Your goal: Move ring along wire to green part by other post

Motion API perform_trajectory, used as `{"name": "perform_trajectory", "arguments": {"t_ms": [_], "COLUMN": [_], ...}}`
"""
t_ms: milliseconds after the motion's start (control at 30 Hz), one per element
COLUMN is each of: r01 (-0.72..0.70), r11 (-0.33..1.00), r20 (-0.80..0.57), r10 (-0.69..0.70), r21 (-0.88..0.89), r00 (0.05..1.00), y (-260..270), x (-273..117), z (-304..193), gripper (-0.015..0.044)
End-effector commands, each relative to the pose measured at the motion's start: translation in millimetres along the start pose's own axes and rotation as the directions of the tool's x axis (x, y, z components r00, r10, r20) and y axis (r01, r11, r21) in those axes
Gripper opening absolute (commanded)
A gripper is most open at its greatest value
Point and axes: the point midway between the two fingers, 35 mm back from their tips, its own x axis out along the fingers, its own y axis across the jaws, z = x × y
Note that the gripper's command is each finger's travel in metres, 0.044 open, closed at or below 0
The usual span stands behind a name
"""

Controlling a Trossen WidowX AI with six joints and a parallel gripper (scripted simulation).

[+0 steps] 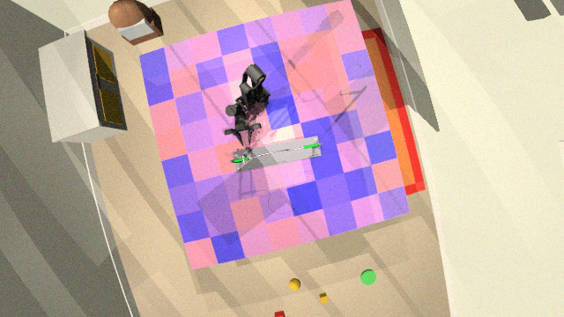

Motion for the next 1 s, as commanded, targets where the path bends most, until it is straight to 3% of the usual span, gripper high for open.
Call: {"name": "perform_trajectory", "arguments": {"t_ms": [0, 167, 967], "r01": [0.003, 0.006, 0.006], "r11": [1.000, 1.000, 1.000], "r20": [0.027, 0.072, 0.075], "r10": [-0.003, -0.004, -0.003], "r21": [-0.014, -0.029, -0.030], "r00": [1.000, 0.997, 0.997], "y": [-0.6, 1.7, -2.0], "x": [12.7, 30.2, 57.7], "z": [17.0, 42.3, 47.9], "gripper": [0.0160, 0.0160, 0.0160]}}
